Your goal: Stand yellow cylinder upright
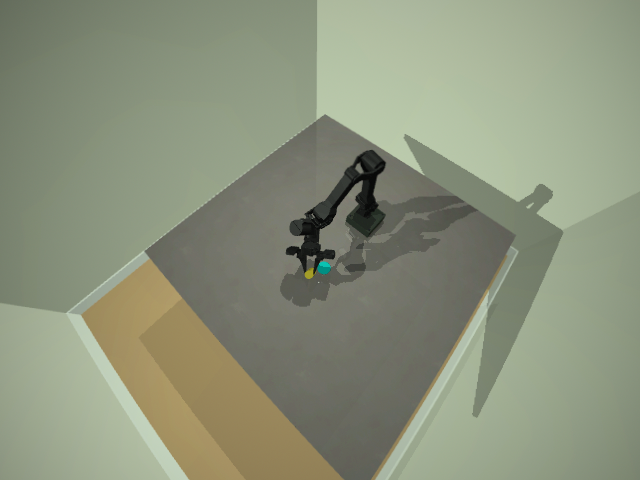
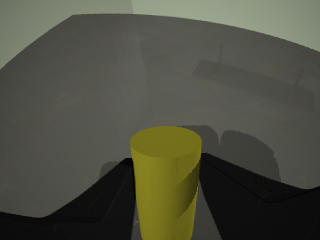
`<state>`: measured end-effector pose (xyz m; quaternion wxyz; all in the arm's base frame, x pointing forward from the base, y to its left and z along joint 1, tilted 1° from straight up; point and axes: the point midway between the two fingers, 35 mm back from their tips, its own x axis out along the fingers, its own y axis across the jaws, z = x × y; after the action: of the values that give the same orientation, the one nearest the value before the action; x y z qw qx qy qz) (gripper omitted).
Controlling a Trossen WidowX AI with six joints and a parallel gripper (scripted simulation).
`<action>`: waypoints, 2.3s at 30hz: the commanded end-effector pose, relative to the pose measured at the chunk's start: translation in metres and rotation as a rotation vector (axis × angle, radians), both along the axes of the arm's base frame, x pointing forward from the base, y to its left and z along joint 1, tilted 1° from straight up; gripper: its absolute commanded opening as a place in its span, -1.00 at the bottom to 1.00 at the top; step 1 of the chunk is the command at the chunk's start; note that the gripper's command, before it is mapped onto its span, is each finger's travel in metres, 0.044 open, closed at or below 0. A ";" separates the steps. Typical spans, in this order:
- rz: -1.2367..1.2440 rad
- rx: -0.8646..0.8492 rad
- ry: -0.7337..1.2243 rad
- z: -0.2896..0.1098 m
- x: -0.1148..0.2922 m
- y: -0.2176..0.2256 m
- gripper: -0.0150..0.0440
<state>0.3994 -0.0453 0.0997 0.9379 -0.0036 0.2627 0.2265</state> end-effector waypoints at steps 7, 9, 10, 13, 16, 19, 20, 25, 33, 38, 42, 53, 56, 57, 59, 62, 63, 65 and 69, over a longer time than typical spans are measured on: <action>0.006 0.028 -0.051 0.003 -0.005 -0.001 -0.14; 0.007 0.033 -0.062 0.003 -0.006 -0.002 -0.14; 0.008 0.035 -0.067 0.003 -0.007 -0.002 -0.14; 0.011 0.042 -0.082 0.004 -0.008 -0.002 -0.14; 0.014 0.048 -0.098 0.005 -0.010 -0.003 -0.14; 0.017 0.054 -0.113 0.005 -0.012 -0.003 -0.14; 0.019 0.056 -0.118 0.006 -0.013 -0.003 -0.14; 0.025 0.066 -0.144 0.007 -0.016 -0.003 -0.14; 0.036 0.079 -0.184 0.009 -0.022 -0.003 -0.14; 0.044 0.087 -0.208 0.011 -0.026 -0.003 -0.14; 0.050 0.092 -0.227 0.012 -0.029 -0.003 -0.14; 0.070 0.105 -0.279 0.015 -0.040 -0.002 -0.14; 0.076 0.108 -0.293 0.016 -0.043 -0.002 -0.14; 0.078 0.109 -0.297 0.016 -0.044 -0.001 -0.14; 0.083 0.111 -0.306 0.017 -0.046 -0.001 -0.14; 0.089 0.113 -0.319 0.017 -0.049 0.000 -0.14; 0.091 0.114 -0.324 0.018 -0.050 0.000 -0.14; 0.096 0.115 -0.333 0.018 -0.052 0.000 -0.14; 0.105 0.117 -0.350 0.019 -0.057 0.001 -0.14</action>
<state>0.3465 -0.0450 0.1181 0.9553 -0.0023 0.0874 0.2826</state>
